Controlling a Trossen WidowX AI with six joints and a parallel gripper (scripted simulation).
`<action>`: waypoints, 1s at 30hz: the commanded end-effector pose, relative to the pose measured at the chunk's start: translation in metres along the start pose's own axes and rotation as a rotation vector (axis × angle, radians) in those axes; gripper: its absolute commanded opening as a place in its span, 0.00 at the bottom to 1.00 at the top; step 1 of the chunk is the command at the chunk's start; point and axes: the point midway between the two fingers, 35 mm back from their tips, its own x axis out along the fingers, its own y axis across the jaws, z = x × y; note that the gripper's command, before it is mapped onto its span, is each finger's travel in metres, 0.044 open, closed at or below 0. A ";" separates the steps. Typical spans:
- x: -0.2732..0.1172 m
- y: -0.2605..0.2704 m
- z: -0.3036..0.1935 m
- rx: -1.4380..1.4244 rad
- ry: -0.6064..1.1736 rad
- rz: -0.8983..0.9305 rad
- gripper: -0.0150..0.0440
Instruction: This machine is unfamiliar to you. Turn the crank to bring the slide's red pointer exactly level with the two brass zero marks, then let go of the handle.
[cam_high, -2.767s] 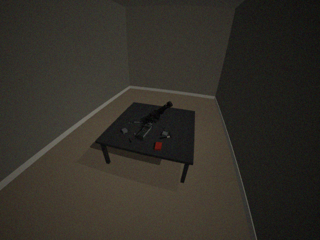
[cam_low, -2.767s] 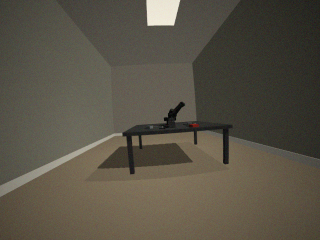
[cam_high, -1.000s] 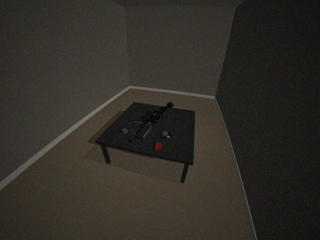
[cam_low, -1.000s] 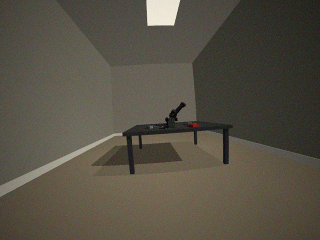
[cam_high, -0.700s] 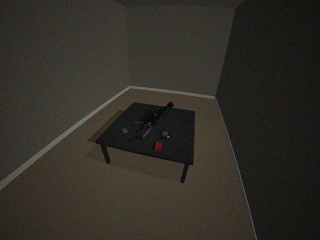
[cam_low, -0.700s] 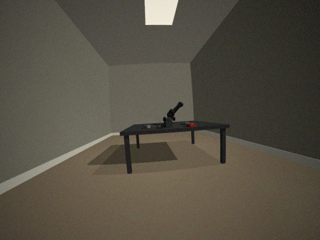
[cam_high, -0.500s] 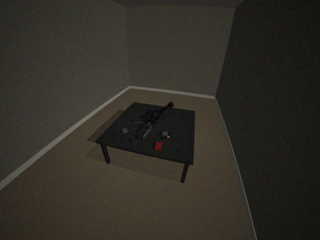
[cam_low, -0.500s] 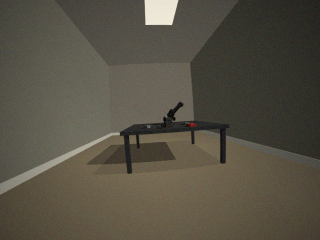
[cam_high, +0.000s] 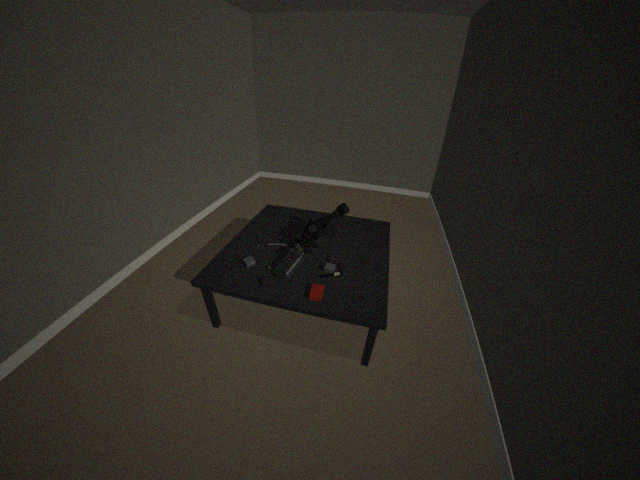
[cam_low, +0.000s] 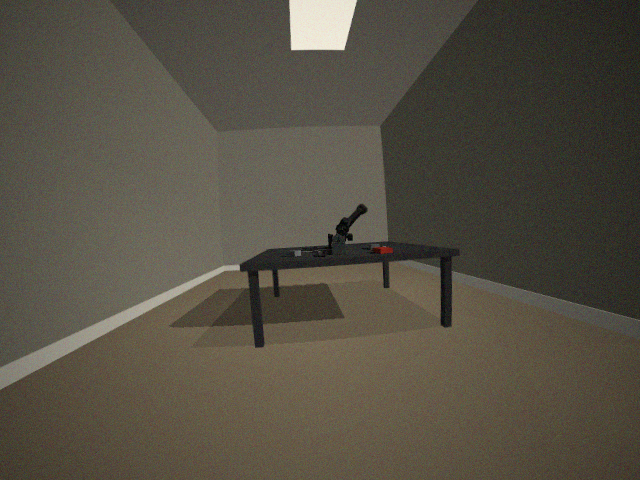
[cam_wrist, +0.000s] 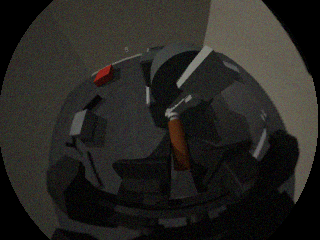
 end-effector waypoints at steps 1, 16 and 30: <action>-0.004 0.008 0.003 -0.008 -0.002 0.016 0.25; -0.015 0.015 0.015 -0.008 -0.002 0.015 0.25; -0.027 0.013 0.026 -0.008 -0.002 0.015 0.25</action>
